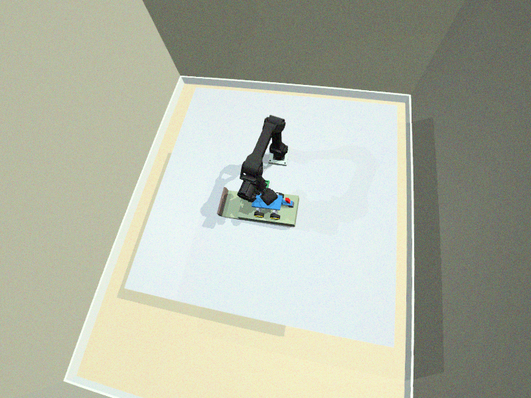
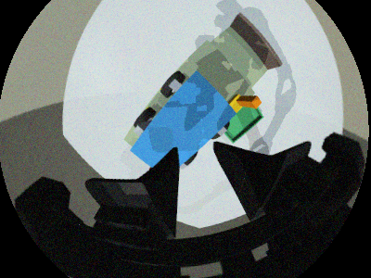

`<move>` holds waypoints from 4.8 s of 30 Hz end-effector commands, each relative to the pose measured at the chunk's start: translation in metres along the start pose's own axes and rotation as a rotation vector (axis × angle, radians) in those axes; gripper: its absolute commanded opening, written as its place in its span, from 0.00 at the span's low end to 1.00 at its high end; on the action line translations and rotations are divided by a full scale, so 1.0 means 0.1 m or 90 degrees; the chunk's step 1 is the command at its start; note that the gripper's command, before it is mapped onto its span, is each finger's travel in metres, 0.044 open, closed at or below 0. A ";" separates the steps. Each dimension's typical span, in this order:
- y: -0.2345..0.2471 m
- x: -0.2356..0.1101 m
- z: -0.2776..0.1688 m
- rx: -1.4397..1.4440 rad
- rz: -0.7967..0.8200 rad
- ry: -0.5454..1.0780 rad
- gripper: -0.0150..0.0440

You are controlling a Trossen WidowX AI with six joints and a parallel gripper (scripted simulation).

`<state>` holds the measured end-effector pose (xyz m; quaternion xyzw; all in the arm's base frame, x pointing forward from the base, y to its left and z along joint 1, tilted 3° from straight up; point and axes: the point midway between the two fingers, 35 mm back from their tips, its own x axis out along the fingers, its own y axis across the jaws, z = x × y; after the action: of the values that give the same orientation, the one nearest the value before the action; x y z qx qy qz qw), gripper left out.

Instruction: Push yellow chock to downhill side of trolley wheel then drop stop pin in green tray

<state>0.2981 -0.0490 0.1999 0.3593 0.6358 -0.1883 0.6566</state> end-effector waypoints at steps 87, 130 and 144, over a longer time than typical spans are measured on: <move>0.75 0.66 -0.66 0.546 -0.004 0.094 0.34; 0.74 0.41 -0.65 0.549 -0.005 0.094 0.25; 0.75 0.30 -0.65 0.549 -0.005 0.094 0.25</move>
<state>0.3090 0.0535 0.1884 0.6105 0.5435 -0.4162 0.3983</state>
